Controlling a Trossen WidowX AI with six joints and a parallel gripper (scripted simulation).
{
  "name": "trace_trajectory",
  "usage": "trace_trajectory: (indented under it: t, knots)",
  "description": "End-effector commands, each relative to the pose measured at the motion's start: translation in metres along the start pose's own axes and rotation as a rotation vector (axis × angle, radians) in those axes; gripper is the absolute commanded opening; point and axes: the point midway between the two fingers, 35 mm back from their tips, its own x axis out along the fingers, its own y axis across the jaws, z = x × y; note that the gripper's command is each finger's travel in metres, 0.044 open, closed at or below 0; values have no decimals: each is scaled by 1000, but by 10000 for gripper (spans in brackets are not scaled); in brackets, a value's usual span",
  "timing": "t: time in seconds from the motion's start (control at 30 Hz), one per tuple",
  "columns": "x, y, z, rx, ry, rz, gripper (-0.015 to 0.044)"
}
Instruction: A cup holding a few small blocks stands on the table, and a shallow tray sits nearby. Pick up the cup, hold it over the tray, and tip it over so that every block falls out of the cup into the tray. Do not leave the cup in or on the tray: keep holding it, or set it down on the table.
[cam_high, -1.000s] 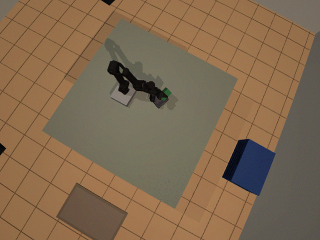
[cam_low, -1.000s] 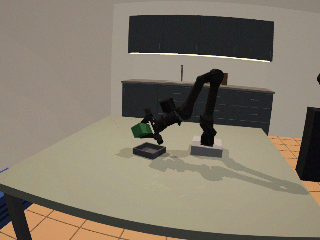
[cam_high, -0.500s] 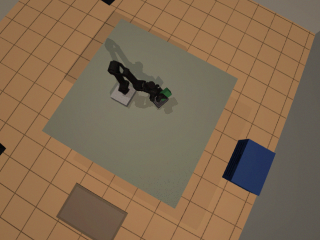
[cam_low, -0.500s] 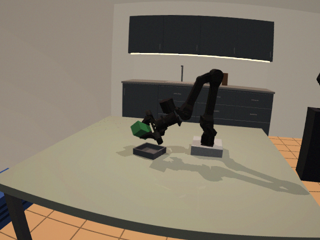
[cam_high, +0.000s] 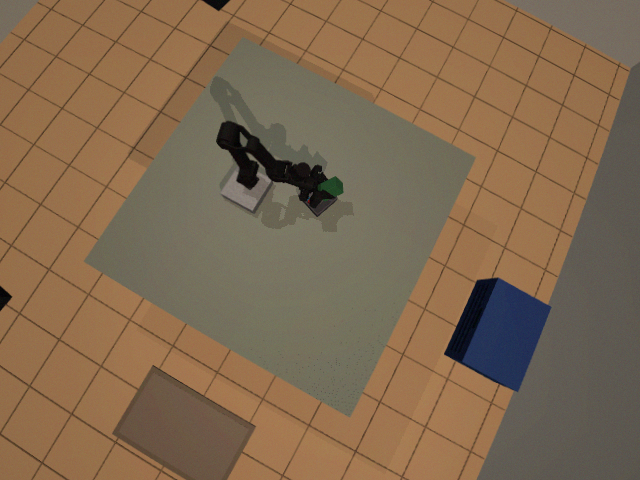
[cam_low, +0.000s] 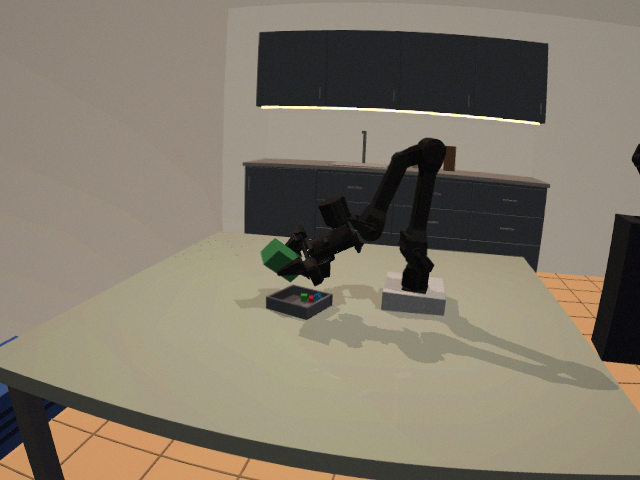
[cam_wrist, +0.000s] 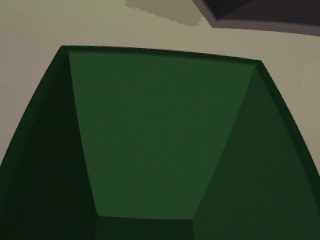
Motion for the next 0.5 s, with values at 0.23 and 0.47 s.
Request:
trace_trajectory:
  t: [0.23, 0.47]
  knots:
    - [2, 1, -1, 245, 4, 7, 0]
    - [2, 1, -1, 299, 4, 7, 0]
